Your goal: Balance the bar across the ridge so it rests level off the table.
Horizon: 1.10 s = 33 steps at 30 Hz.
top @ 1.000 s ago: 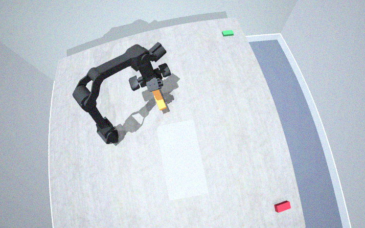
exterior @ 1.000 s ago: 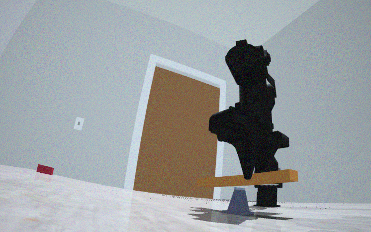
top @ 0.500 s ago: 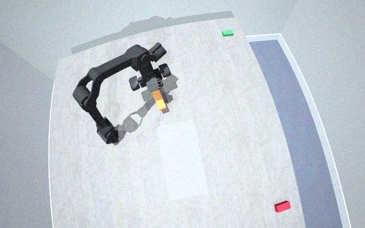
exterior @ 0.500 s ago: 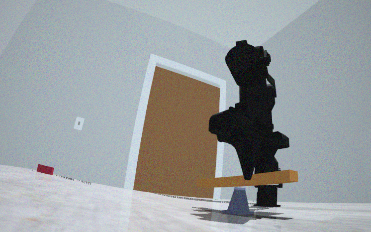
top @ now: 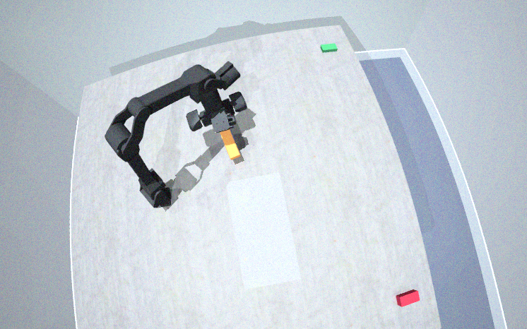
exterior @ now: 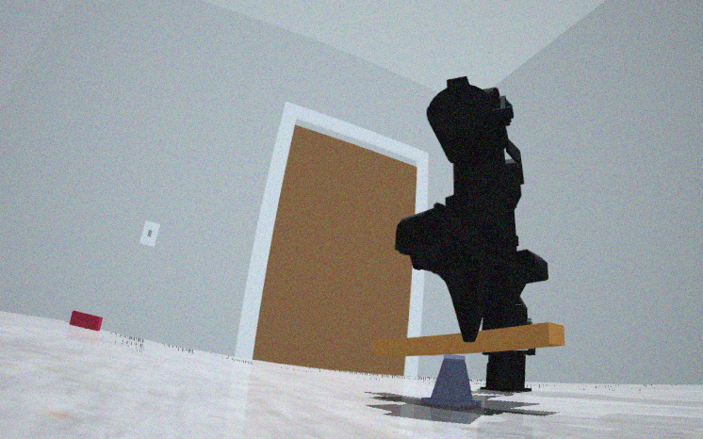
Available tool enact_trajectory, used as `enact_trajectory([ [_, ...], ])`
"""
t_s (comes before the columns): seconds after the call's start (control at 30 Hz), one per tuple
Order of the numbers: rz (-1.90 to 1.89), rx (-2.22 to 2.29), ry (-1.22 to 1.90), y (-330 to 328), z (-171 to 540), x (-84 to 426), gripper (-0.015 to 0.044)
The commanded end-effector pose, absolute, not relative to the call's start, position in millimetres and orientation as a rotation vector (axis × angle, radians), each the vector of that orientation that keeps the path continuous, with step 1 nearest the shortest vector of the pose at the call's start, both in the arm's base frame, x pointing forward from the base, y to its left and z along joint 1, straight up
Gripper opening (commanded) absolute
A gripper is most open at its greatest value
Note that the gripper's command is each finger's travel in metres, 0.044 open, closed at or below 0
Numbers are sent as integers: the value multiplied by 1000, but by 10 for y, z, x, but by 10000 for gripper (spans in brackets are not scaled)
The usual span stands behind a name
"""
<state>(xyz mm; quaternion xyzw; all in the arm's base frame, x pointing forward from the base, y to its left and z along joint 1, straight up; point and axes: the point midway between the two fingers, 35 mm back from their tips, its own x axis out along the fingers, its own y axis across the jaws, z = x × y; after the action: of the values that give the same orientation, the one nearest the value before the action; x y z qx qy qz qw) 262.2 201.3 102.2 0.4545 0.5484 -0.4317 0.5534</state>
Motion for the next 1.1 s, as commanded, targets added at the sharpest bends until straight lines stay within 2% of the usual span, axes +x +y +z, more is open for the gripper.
enact_trajectory([
  [0.0,-1020,1075,1295,2012,1016,2626,0],
  [1.07,-1020,1075,1295,2011,989,2625,0],
])
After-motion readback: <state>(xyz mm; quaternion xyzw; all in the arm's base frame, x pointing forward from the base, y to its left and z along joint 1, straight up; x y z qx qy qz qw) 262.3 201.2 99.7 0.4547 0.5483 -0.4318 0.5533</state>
